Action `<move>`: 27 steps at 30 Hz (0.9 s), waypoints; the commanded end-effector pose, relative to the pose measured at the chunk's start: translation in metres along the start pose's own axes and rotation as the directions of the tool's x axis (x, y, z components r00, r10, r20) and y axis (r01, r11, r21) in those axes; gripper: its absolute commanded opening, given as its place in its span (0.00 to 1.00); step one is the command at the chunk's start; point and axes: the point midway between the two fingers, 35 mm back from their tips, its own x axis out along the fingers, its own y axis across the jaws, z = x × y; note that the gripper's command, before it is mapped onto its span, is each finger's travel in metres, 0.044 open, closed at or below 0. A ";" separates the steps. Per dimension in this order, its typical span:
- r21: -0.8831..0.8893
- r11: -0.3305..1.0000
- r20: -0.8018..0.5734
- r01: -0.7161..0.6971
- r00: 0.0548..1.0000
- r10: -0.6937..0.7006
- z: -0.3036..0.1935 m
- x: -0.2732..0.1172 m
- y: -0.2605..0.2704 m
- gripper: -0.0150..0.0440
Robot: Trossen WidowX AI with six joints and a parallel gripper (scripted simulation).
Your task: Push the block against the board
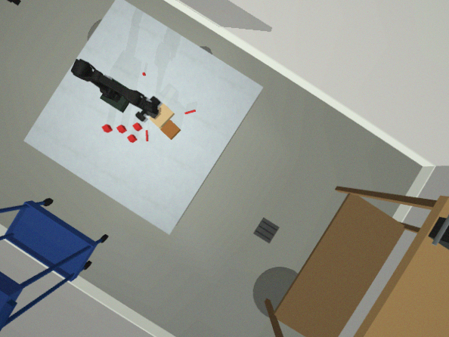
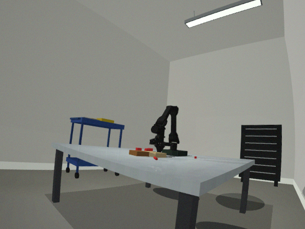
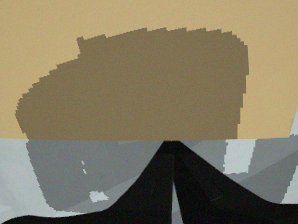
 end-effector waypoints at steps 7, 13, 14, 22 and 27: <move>-0.002 1.000 -0.011 0.006 1.000 -0.006 0.011 0.002 0.000 0.25; -0.002 1.000 -0.010 0.006 1.000 -0.006 0.019 0.002 0.000 0.25; -0.002 1.000 -0.010 0.006 1.000 -0.006 0.020 0.002 0.000 0.25; -0.002 1.000 -0.009 0.006 1.000 -0.006 0.027 0.002 0.000 0.25; -0.002 1.000 -0.010 0.006 1.000 -0.006 0.021 0.002 0.000 0.25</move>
